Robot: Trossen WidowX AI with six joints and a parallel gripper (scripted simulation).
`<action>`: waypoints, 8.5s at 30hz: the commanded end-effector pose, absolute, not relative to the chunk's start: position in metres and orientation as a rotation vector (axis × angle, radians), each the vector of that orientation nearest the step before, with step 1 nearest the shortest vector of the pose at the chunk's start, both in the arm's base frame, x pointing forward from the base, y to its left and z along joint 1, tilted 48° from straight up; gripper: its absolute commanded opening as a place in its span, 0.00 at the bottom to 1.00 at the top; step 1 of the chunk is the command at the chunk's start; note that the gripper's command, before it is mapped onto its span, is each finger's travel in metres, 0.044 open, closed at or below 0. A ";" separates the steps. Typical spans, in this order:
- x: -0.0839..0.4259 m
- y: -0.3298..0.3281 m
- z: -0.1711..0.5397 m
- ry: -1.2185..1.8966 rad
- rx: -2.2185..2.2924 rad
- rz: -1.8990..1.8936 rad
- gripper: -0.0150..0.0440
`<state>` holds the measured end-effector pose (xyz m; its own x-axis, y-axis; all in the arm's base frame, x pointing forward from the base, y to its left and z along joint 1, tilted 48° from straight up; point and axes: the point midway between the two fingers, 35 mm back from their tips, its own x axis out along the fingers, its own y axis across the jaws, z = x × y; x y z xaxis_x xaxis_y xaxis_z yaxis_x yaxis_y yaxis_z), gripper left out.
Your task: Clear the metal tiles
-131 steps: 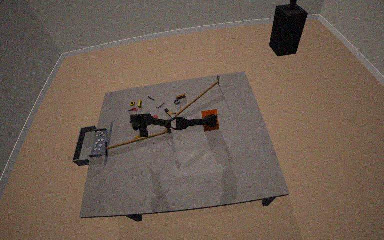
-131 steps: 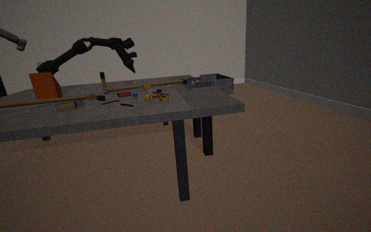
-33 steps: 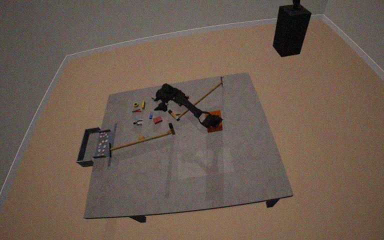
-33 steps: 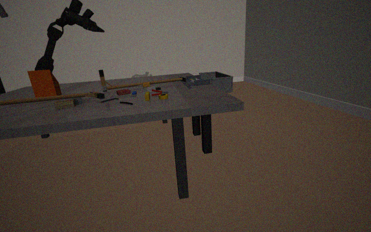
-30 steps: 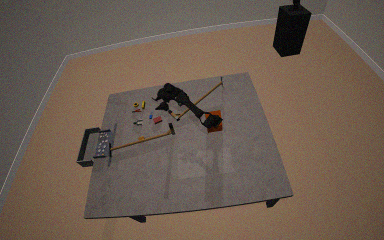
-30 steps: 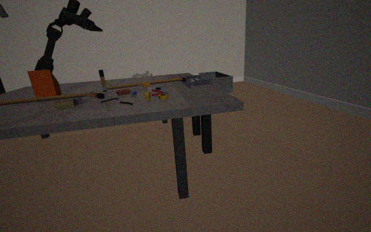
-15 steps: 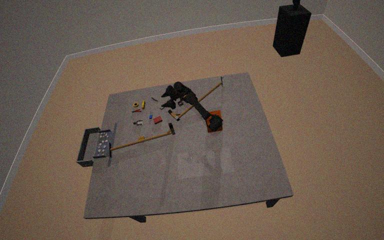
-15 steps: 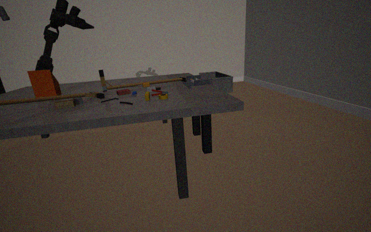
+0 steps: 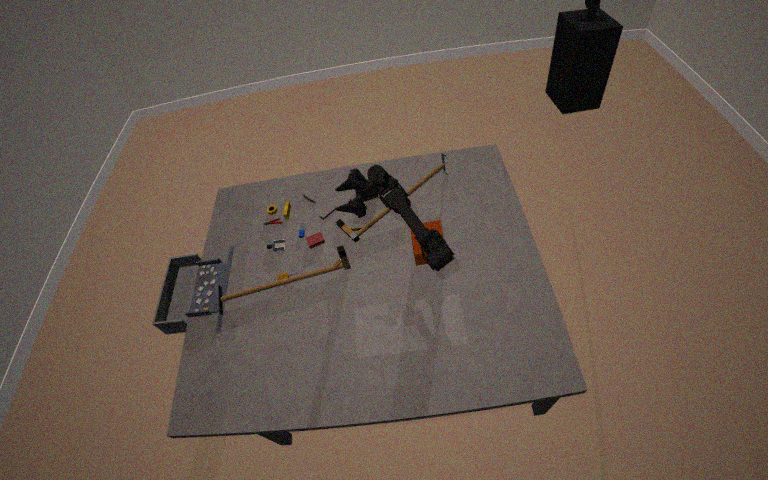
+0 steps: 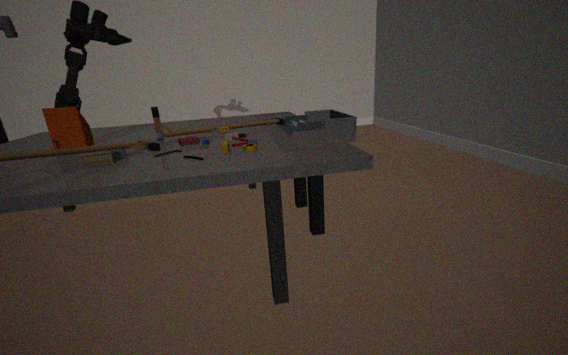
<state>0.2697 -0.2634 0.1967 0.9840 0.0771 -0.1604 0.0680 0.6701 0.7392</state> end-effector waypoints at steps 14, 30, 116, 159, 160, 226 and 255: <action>0.259 -0.260 0.198 0.163 0.836 -0.008 1.00; 0.259 -0.260 0.198 0.163 0.836 -0.008 1.00; 0.527 -0.131 0.102 0.760 0.768 0.415 1.00; 0.525 -0.082 0.059 0.910 0.686 0.511 1.00; 0.523 -0.083 0.059 0.908 0.686 0.510 1.00; 0.341 -0.122 0.053 0.772 0.723 0.444 1.00; 0.317 -0.086 0.024 0.746 0.729 0.433 1.00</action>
<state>0.3176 -0.0882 0.0262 0.6678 0.5911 -0.4524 -0.1072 0.6778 0.7274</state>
